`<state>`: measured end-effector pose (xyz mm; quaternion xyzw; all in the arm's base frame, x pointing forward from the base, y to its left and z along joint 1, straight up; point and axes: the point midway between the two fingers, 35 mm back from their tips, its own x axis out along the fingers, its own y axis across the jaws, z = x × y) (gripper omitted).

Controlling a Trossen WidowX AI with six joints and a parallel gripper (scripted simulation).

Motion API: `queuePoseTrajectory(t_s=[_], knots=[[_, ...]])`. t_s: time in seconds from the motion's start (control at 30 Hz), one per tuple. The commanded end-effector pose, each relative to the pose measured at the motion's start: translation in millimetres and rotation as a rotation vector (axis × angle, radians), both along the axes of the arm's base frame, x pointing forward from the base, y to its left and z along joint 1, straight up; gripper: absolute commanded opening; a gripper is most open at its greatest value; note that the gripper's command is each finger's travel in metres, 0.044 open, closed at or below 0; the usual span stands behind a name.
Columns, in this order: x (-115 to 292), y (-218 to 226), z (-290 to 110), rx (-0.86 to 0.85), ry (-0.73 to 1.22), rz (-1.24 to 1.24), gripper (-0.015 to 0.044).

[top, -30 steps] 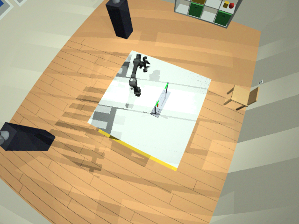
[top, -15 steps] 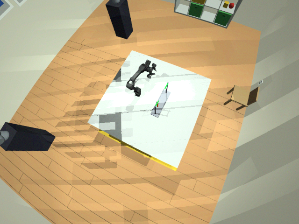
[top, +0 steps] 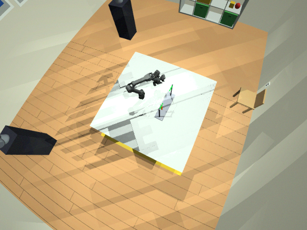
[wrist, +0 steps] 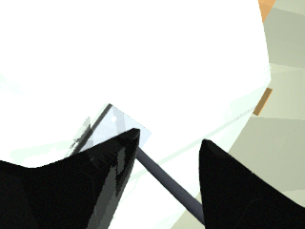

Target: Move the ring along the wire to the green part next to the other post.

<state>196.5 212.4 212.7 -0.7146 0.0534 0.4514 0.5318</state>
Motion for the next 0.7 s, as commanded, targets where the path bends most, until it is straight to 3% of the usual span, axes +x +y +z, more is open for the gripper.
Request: queuePoseTrajectory(t_s=[0.0, 0.67], knots=[[16.0, -21.1, -8.2, 0.109, 0.055, -0.132, 0.016], [62.3, -126.6, -42.0, 0.616, 0.183, -0.684, 0.016]])
